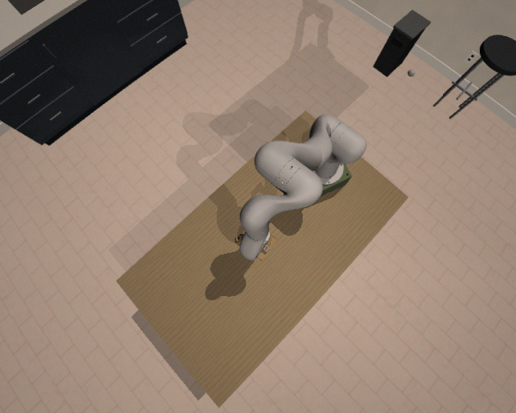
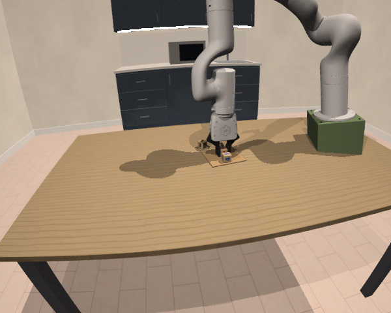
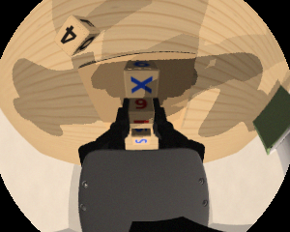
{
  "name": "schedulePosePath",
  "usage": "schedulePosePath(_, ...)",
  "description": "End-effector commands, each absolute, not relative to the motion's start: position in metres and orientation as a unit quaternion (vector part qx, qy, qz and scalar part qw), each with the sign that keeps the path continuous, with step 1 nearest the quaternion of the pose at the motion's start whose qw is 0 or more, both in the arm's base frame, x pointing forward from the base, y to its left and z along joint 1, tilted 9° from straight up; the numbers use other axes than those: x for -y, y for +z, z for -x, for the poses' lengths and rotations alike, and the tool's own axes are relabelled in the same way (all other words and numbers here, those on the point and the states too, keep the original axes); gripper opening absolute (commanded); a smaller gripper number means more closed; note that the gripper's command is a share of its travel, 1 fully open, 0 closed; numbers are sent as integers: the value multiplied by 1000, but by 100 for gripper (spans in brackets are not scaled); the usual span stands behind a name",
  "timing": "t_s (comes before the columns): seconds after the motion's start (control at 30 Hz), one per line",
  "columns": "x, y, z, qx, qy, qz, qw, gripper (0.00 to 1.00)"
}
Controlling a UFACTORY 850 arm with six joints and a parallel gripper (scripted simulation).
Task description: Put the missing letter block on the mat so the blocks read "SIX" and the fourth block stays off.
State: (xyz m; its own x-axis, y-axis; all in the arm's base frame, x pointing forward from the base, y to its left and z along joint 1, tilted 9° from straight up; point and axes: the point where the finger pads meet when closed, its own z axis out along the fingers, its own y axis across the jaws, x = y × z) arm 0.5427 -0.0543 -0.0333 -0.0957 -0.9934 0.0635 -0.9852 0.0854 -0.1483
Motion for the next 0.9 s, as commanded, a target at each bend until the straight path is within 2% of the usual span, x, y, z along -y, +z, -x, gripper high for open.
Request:
schedulePosePath(0.0,54,-33,-543,-736,-77,672,28,27)
schedulePosePath(0.77,54,-33,-543,-736,-77,672,28,27)
schedulePosePath(0.8,54,-33,-543,-736,-77,672,28,31)
schedulePosePath(0.87,54,-33,-543,-736,-77,672,28,31)
